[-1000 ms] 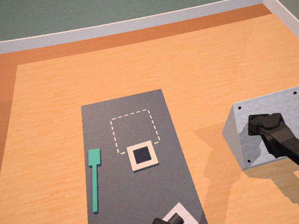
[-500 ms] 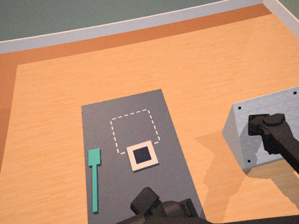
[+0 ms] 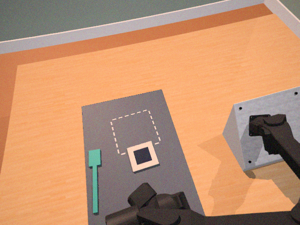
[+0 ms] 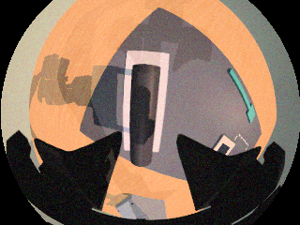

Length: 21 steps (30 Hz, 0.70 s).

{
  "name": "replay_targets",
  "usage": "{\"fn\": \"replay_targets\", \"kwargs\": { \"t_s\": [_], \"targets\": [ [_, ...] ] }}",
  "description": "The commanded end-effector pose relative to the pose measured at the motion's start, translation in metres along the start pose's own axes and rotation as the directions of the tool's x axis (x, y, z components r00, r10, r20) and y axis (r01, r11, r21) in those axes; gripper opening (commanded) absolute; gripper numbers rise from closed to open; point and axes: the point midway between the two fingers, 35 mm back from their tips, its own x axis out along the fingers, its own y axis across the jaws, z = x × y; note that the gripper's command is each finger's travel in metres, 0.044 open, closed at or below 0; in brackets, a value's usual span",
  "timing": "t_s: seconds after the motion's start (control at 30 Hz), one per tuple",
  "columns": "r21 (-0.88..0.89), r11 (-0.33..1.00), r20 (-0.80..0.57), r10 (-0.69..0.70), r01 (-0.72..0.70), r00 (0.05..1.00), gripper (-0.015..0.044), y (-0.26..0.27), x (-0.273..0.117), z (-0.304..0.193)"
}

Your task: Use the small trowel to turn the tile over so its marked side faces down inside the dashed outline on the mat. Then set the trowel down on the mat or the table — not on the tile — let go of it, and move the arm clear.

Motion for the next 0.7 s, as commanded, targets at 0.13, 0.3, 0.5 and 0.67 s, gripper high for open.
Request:
{"fn": "replay_targets", "kwargs": {
  "t_s": [0.13,0.3,0.5,0.67],
  "targets": [
    [0.007,1.000,-0.004,0.008,-0.008,1.000,0.0270,0.001,0.014,-0.001],
    [0.006,1.000,-0.004,0.009,-0.009,1.000,0.0270,0.001,0.022,-0.001],
    [0.006,1.000,-0.003,0.010,-0.010,1.000,0.0270,0.002,0.032,-0.001],
    [0.006,1.000,-0.003,0.010,-0.010,1.000,0.0263,0.002,0.035,-0.001]
  ]
}}
